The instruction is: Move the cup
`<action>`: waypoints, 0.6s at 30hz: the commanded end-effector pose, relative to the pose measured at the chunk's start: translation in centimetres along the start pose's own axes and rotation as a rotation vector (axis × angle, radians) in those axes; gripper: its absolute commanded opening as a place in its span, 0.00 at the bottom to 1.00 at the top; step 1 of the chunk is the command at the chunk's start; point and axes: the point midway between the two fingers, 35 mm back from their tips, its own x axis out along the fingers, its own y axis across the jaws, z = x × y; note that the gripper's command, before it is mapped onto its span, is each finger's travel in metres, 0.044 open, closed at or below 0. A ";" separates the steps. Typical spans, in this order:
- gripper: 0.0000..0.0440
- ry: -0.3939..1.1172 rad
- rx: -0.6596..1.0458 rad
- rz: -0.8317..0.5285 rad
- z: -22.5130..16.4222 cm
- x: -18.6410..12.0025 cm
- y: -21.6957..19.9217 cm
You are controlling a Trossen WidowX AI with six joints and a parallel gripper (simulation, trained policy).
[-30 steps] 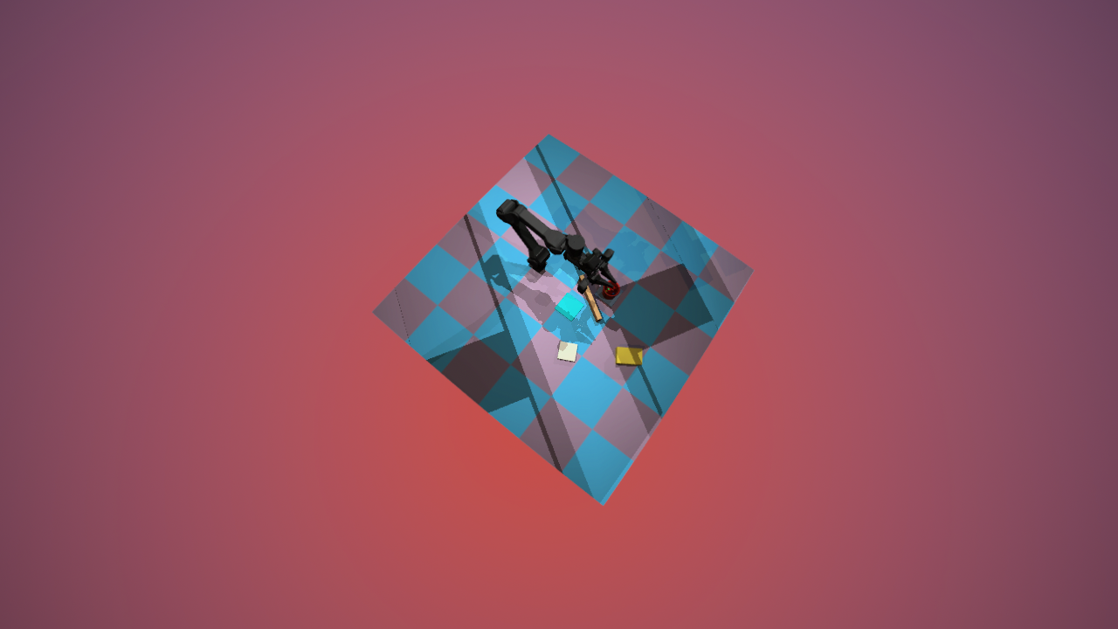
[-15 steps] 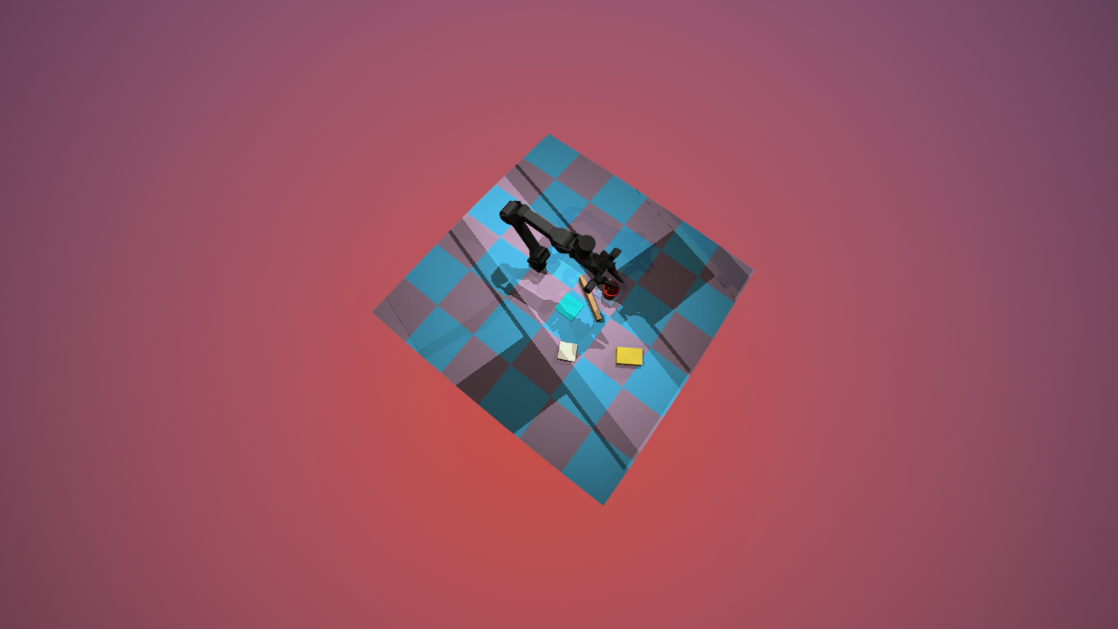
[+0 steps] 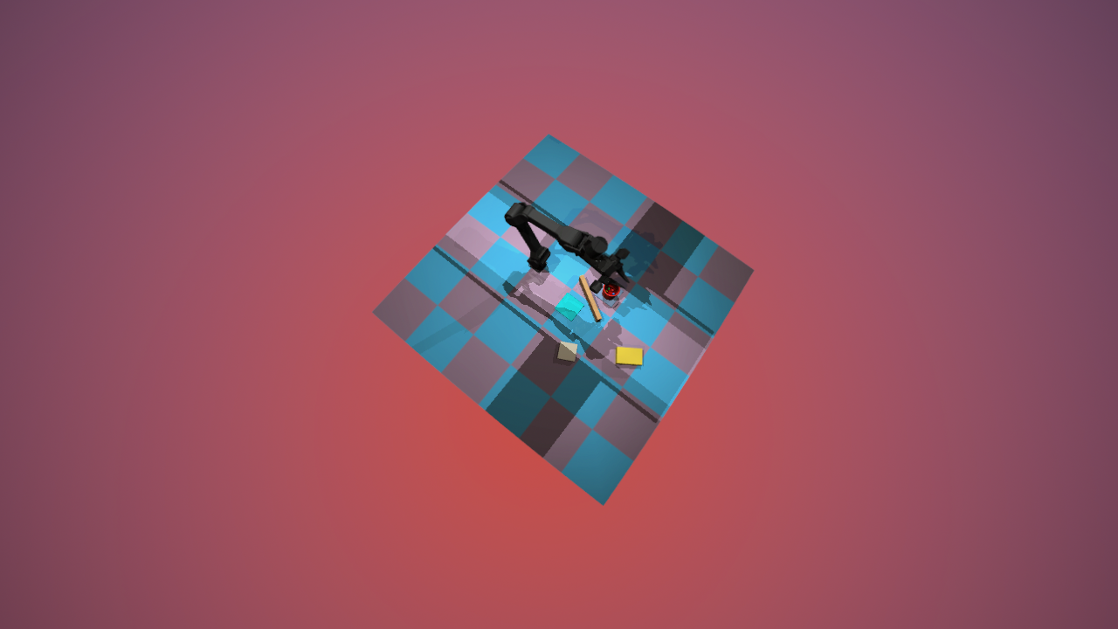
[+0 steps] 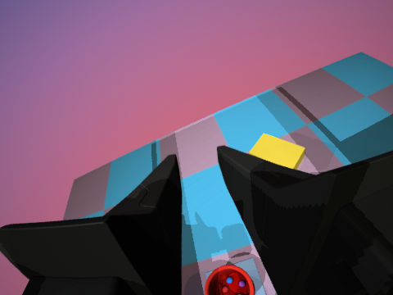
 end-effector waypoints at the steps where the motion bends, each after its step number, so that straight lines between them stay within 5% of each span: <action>1: 0.26 0.034 0.032 -0.009 -0.1 0.4 0.2; 18: 0.28 0.239 0.223 -0.057 -1.3 2.0 1.8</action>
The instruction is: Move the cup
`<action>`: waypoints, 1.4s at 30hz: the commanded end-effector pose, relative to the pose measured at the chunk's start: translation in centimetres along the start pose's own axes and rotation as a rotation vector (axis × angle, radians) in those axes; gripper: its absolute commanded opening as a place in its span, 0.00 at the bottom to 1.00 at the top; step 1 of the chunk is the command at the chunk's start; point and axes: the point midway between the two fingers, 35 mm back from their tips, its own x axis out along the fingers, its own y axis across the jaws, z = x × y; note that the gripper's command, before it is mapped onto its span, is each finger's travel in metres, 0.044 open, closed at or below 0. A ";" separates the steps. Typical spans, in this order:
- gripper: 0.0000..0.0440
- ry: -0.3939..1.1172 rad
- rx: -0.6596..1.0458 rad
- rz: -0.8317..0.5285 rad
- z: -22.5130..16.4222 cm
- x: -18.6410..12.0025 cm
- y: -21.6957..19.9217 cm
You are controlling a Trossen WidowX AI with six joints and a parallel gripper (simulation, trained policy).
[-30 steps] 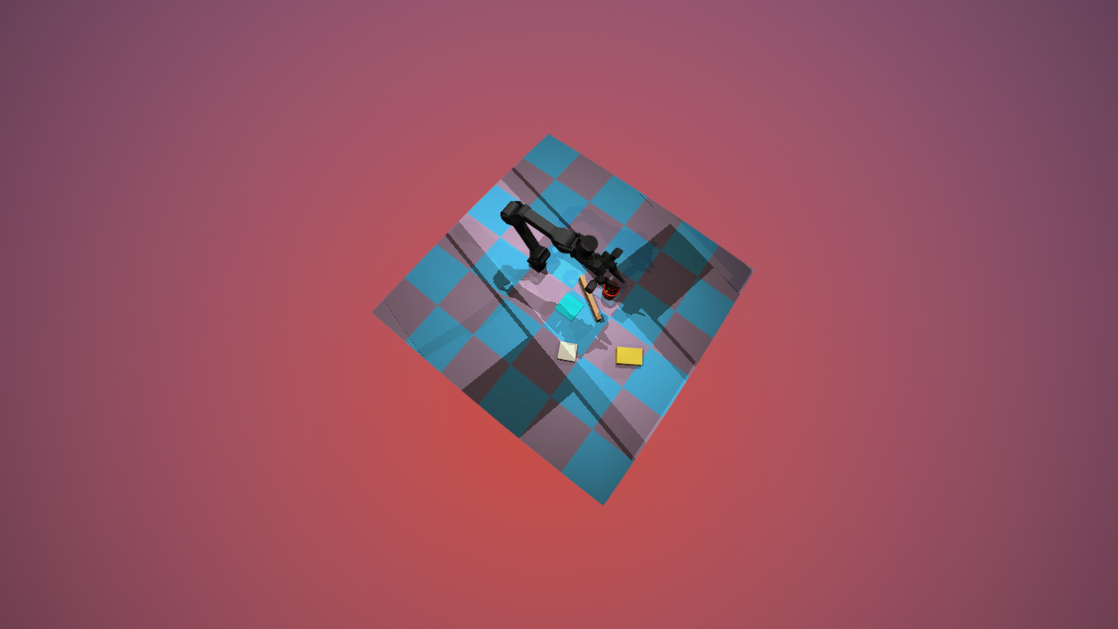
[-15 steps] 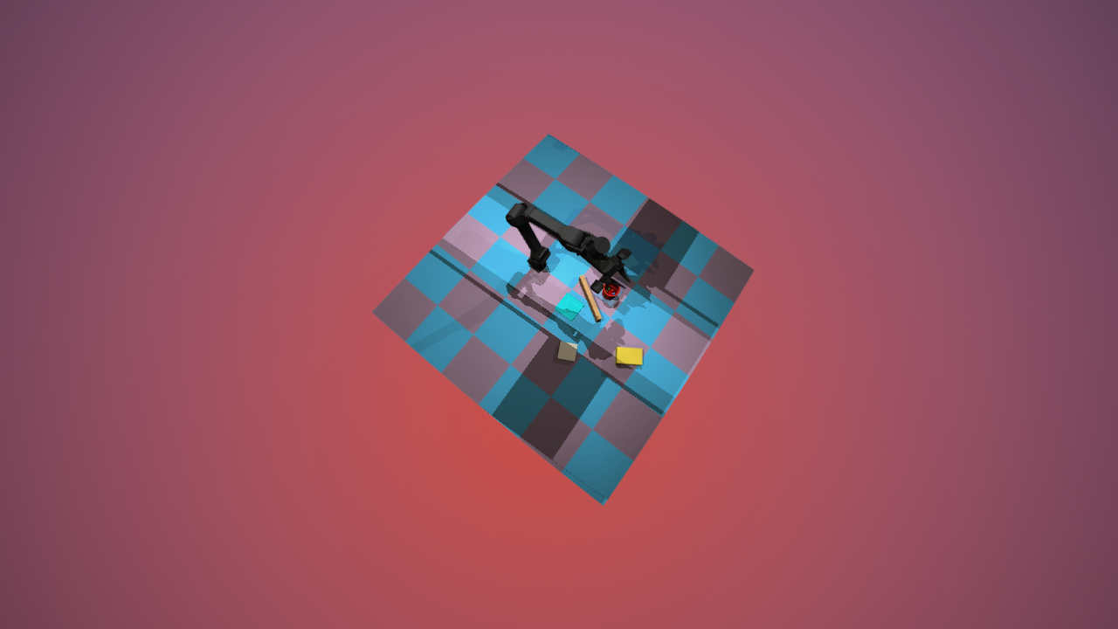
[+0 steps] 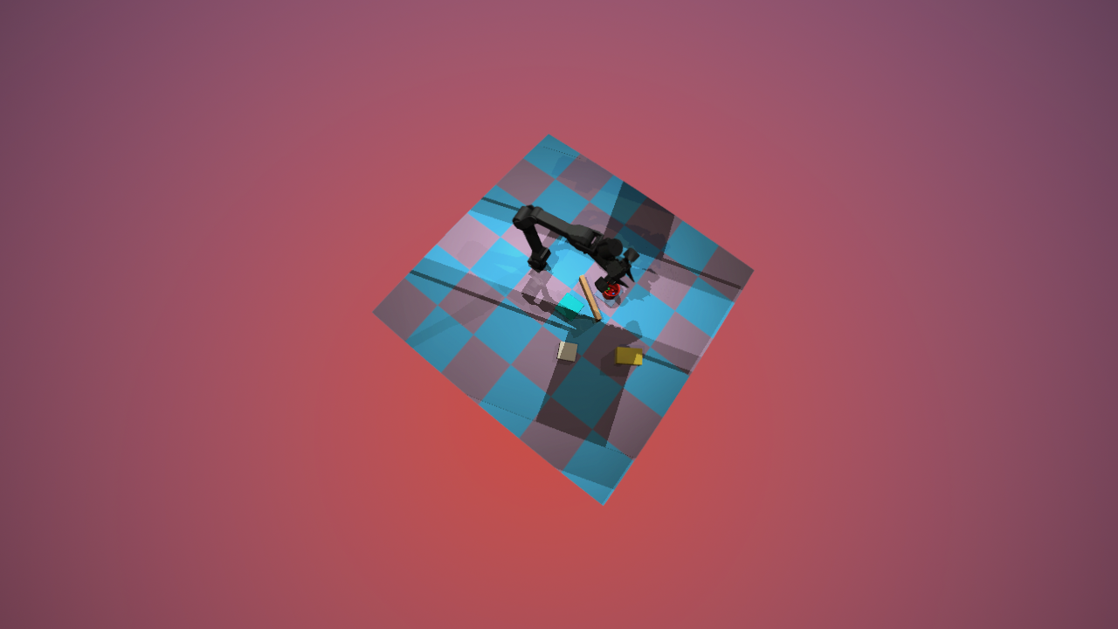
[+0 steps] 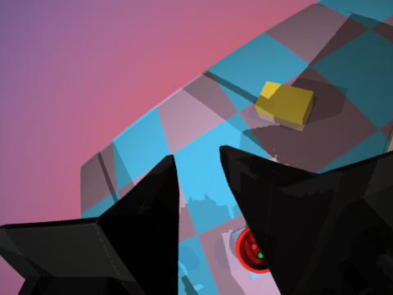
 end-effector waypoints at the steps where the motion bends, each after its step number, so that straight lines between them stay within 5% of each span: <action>1: 0.28 0.037 0.034 -0.013 -0.3 0.4 0.2; 42: 0.29 0.498 0.347 -0.406 -7.2 3.7 -1.2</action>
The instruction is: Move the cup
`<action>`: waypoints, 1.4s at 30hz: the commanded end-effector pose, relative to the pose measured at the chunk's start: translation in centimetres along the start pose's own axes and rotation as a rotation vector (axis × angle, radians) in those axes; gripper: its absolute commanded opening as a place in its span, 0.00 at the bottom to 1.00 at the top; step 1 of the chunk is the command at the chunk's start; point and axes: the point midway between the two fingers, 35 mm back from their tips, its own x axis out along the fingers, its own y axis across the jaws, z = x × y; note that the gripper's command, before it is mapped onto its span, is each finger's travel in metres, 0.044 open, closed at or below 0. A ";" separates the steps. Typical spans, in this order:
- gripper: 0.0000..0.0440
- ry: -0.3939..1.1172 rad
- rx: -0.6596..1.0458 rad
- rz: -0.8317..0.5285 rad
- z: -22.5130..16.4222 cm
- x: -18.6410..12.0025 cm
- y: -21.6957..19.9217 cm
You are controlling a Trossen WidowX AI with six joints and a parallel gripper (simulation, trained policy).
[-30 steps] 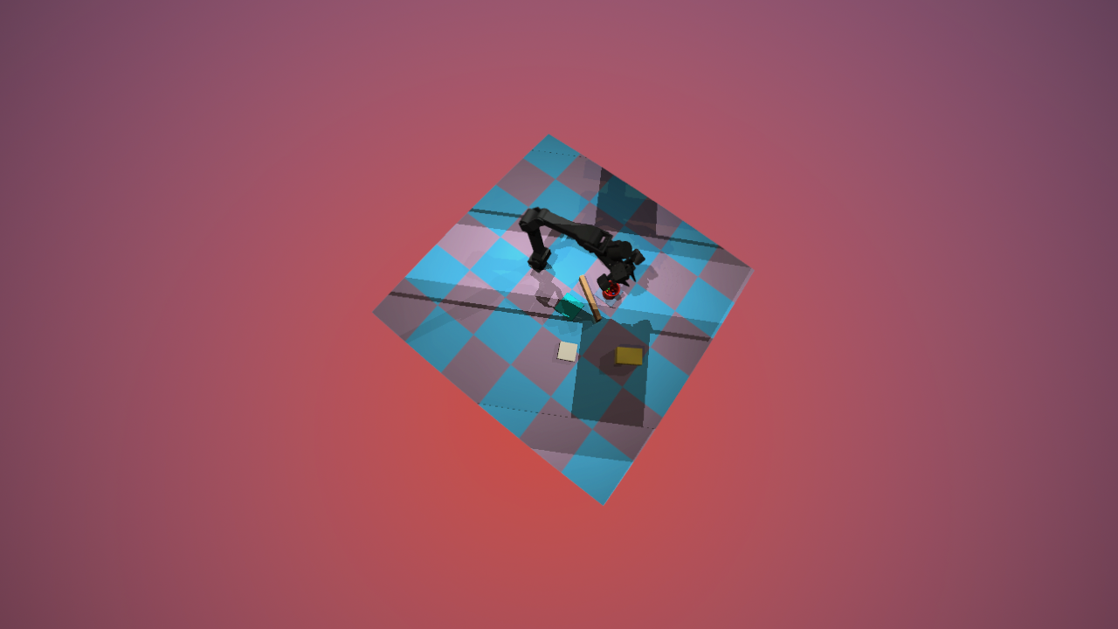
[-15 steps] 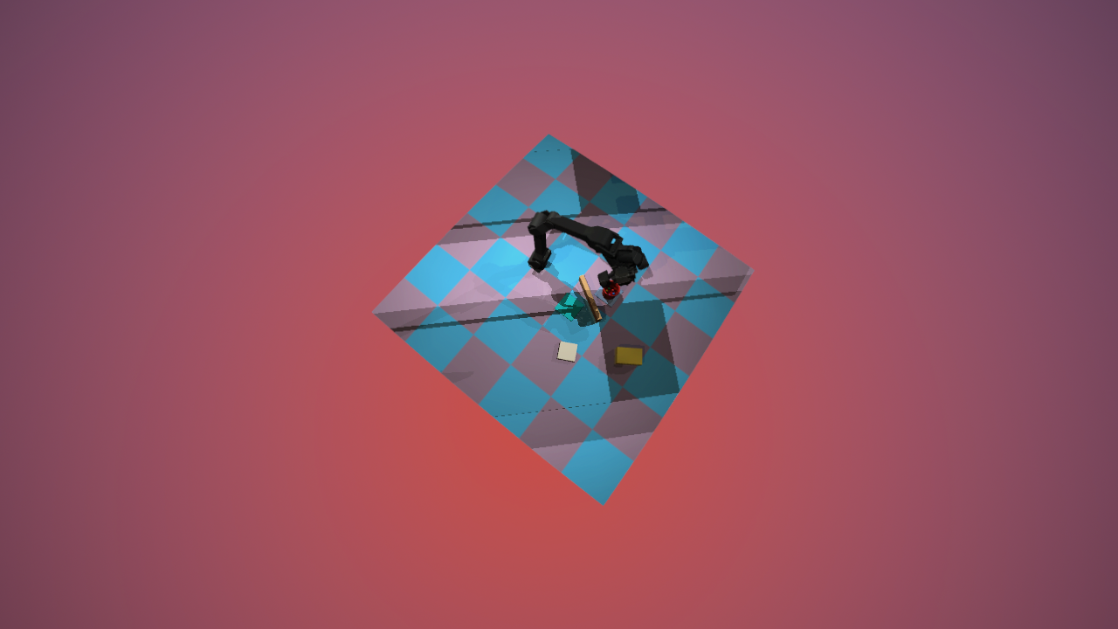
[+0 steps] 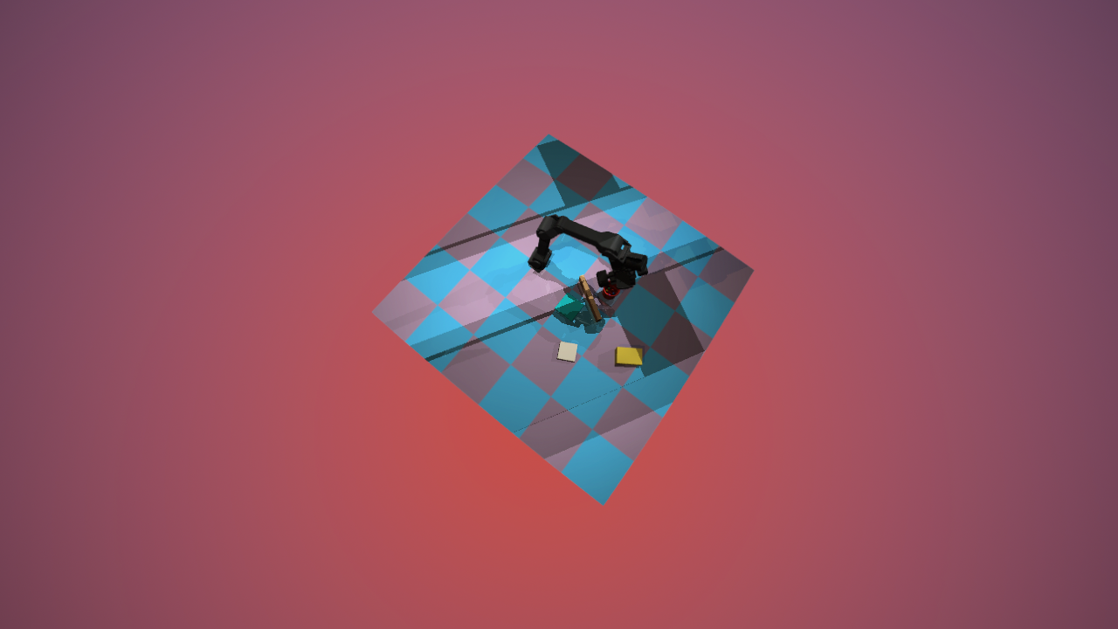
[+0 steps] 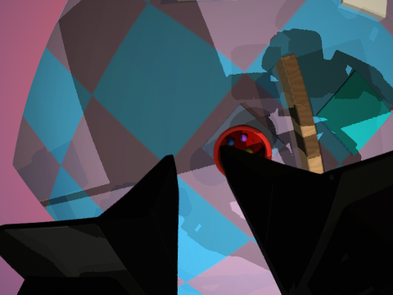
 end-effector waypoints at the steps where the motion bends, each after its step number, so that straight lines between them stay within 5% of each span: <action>1: 0.29 0.022 0.009 -0.046 -0.2 0.7 -0.5; 42: 0.39 0.231 0.026 -0.485 -5.1 10.8 -7.3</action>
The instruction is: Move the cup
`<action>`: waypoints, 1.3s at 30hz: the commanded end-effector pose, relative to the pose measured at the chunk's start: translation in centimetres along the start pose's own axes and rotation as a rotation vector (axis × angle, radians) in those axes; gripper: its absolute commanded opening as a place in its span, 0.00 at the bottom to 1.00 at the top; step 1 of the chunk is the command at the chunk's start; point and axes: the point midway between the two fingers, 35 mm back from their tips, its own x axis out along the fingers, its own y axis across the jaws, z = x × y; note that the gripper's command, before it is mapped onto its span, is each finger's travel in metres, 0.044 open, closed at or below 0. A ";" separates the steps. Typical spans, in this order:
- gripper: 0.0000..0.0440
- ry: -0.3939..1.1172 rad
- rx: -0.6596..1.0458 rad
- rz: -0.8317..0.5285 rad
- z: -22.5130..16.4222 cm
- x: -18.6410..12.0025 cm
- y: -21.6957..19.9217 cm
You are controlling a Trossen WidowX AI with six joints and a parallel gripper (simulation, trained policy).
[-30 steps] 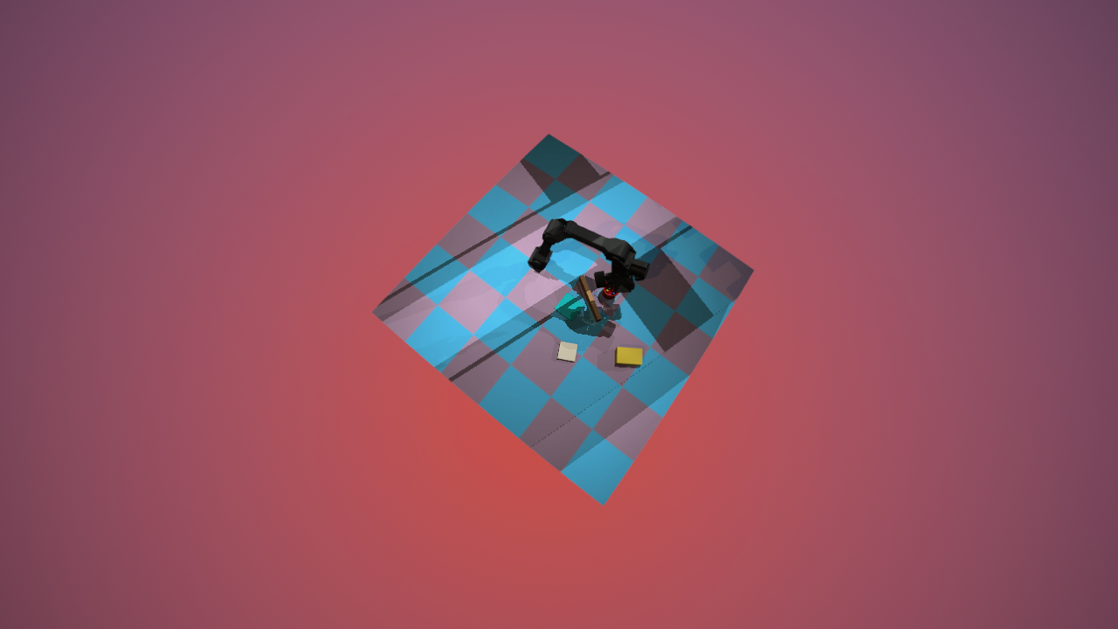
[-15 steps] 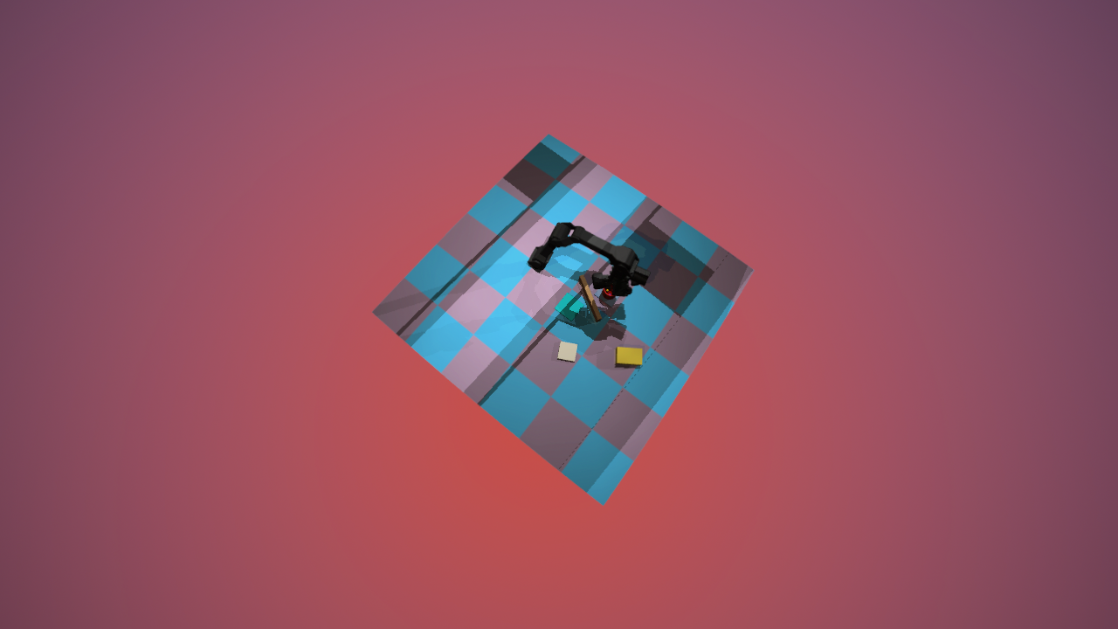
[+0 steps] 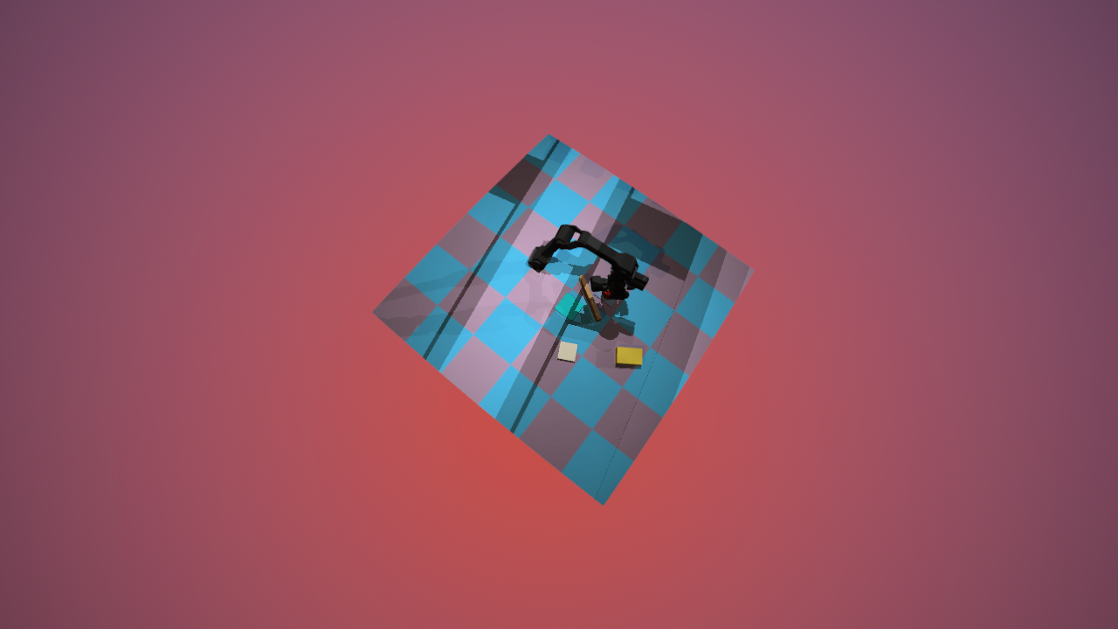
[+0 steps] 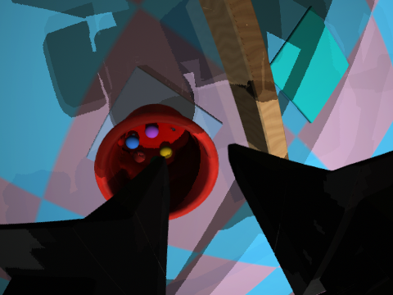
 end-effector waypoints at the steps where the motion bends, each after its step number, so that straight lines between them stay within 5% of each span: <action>1: 0.39 0.005 -0.002 -0.026 -0.1 1.3 -0.1; 11: 0.39 0.027 -0.057 -0.061 -0.6 5.4 -0.1; 19: 0.02 0.022 -0.127 -0.064 -0.7 6.8 -0.3; 39: 0.00 0.005 -0.055 -0.009 -0.1 2.1 -1.9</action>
